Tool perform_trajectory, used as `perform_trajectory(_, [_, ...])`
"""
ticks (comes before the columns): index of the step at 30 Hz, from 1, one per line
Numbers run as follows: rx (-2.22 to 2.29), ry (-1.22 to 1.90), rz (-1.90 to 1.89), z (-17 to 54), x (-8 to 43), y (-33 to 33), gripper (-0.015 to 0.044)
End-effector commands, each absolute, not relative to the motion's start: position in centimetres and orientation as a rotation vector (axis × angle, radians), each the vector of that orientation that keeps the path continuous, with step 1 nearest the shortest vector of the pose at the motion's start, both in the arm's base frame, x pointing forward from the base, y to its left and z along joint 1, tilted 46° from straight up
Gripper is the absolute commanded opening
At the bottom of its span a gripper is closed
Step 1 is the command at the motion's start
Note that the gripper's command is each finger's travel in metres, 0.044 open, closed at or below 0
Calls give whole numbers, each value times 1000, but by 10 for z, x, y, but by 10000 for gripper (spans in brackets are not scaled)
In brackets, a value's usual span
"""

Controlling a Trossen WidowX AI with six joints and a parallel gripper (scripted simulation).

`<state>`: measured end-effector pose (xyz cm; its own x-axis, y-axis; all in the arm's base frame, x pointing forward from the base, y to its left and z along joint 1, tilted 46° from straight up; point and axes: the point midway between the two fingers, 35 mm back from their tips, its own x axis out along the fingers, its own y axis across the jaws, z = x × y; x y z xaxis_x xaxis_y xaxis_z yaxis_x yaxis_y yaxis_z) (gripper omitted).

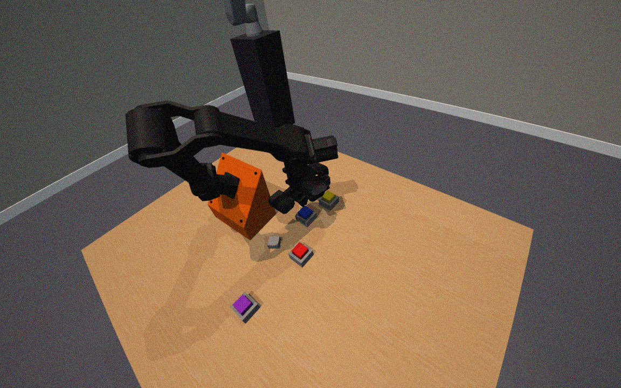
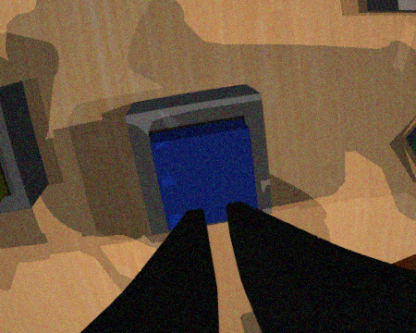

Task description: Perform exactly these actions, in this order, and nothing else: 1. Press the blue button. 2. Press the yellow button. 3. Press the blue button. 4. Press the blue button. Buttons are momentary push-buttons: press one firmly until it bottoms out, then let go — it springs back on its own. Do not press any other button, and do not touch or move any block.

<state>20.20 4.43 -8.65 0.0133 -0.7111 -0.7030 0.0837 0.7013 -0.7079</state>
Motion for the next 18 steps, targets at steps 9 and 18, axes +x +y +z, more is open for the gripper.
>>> perform_trajectory(9, [-560, 1435, -670, -92, 203, 38, 20])
perform_trajectory(18, [-560, 1435, -670, -102, 203, 28, 20])
